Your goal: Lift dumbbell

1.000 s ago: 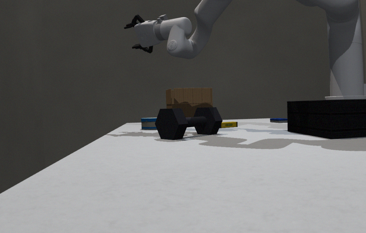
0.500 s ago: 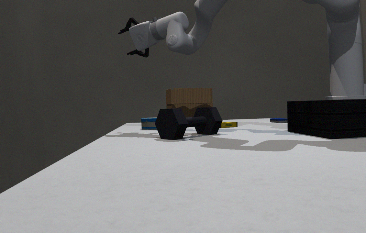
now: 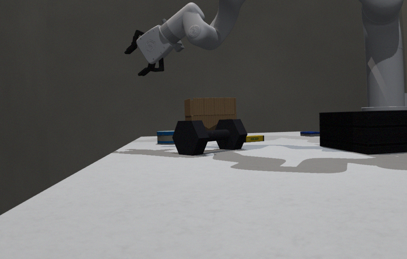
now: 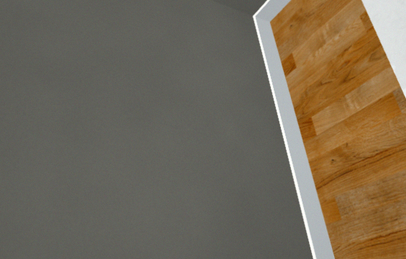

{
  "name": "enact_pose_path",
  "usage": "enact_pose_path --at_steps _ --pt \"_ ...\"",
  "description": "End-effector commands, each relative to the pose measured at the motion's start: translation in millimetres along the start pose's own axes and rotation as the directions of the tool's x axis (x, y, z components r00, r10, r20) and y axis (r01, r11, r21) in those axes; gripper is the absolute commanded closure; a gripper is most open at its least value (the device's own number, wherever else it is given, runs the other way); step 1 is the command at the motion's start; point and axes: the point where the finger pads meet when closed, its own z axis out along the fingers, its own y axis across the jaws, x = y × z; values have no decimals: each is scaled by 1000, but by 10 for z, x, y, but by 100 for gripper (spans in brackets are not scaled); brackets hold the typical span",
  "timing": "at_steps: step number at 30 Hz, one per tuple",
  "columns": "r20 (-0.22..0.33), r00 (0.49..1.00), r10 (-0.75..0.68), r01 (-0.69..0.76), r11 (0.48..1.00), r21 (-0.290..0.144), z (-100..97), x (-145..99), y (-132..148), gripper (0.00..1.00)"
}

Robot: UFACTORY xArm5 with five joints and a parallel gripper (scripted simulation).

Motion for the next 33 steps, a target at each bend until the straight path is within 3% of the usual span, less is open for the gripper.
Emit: enact_pose_path --at_steps 1,4,6,7,19,21,23,24,33 --pt "38 996 82 -76 989 -127 -109 -295 247 0" --pt "49 991 125 -113 973 -200 -184 -460 419 0" --pt "49 991 125 -113 973 -200 -184 -460 419 0" --pt "52 985 164 -145 953 -267 -267 -607 584 0" --pt "7 958 286 -243 827 -508 -711 -1102 1244 0" --pt "-8 953 302 -257 798 -544 -805 -1175 1359 0" --pt "-8 953 302 -257 798 -544 -805 -1175 1359 0" --pt "-34 947 320 -277 756 -593 -947 -1270 1523 0" --pt "-125 929 348 -328 620 -713 -1406 -1499 1993 0"
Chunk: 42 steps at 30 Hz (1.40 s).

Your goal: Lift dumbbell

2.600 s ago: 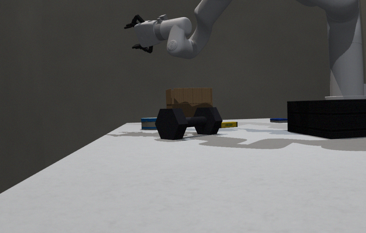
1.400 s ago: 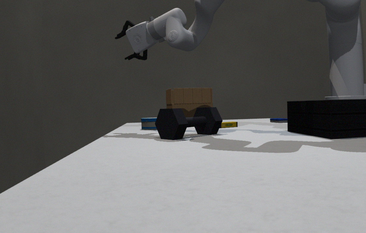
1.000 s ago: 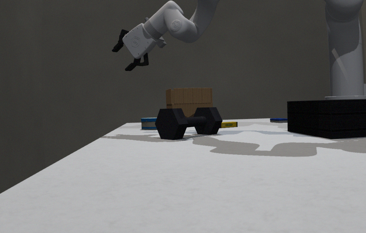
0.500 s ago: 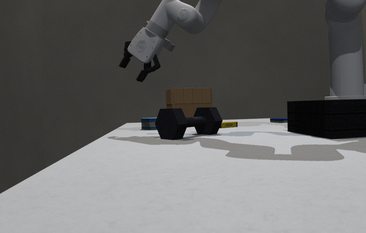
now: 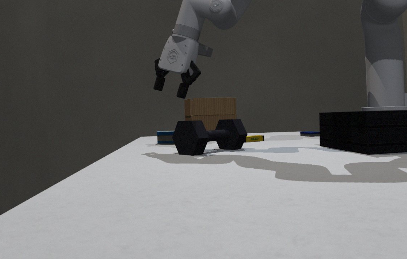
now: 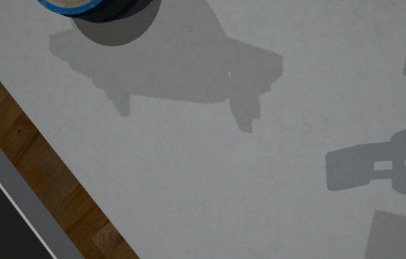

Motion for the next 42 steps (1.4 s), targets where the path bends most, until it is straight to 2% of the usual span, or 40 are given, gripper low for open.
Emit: enact_pose_path --at_steps 1,5,7,9,14,24,26,28,34,36,42 --pt "-33 998 49 -51 994 -91 -44 -9 402 0" --pt "-71 994 83 -93 982 -163 -71 10 734 0" --pt "-71 994 83 -93 982 -163 -71 10 734 0" --pt "-110 988 108 -131 967 -220 -107 38 1022 0" --pt "-157 979 131 -171 946 -275 -157 80 1322 0" --pt "-159 978 132 -172 945 -277 -131 84 1341 0" --pt "-159 978 132 -172 945 -277 14 99 1382 0" --pt "-159 978 132 -172 945 -277 265 130 1467 0" --pt "-159 978 132 -172 945 -277 714 183 1610 0" --pt "-159 978 132 -172 945 -277 784 193 1636 0" --pt "-159 978 132 -172 945 -277 787 193 1637 0"
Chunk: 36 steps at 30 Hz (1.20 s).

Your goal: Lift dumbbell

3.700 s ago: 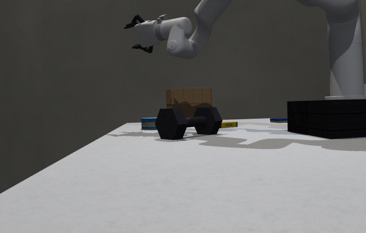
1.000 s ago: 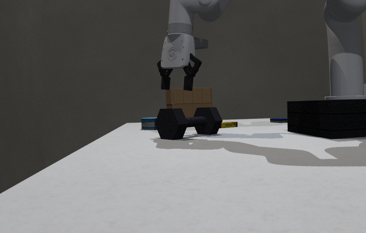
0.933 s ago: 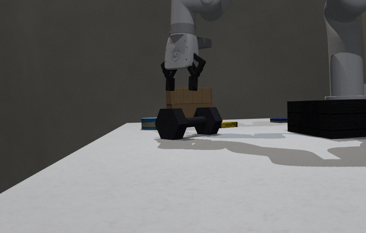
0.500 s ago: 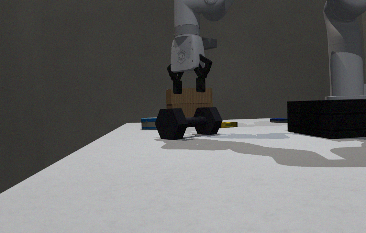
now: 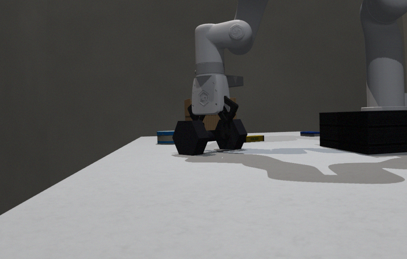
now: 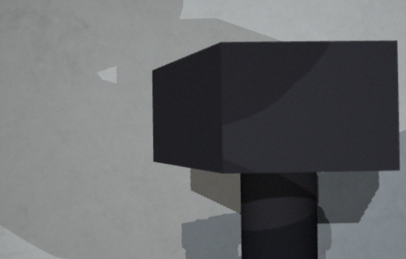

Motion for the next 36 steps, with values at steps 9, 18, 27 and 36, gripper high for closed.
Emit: enact_pose_path --at_steps 9,18,27,36 --pt "3 1000 0 0 1000 4 25 -18 -26 0" --pt "3 1000 0 0 1000 4 25 -18 -26 100" --pt "3 1000 0 0 1000 4 21 -18 -26 100" --pt "3 1000 0 0 1000 5 -16 -18 -26 100"
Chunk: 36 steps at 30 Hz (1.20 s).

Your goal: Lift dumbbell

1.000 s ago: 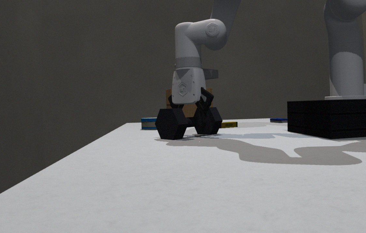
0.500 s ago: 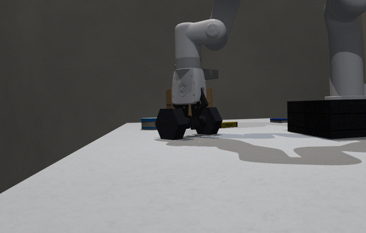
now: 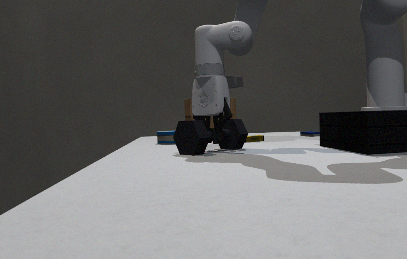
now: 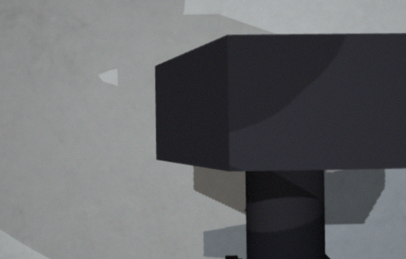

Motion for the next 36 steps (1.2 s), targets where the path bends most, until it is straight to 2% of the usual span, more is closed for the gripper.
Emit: enact_pose_path --at_steps 1,14,36 --pt "5 1000 0 0 1000 7 -55 -19 -28 100" --pt "5 1000 0 0 1000 7 -250 -15 -24 100" --pt "5 1000 0 0 1000 7 -853 -2 -9 100"
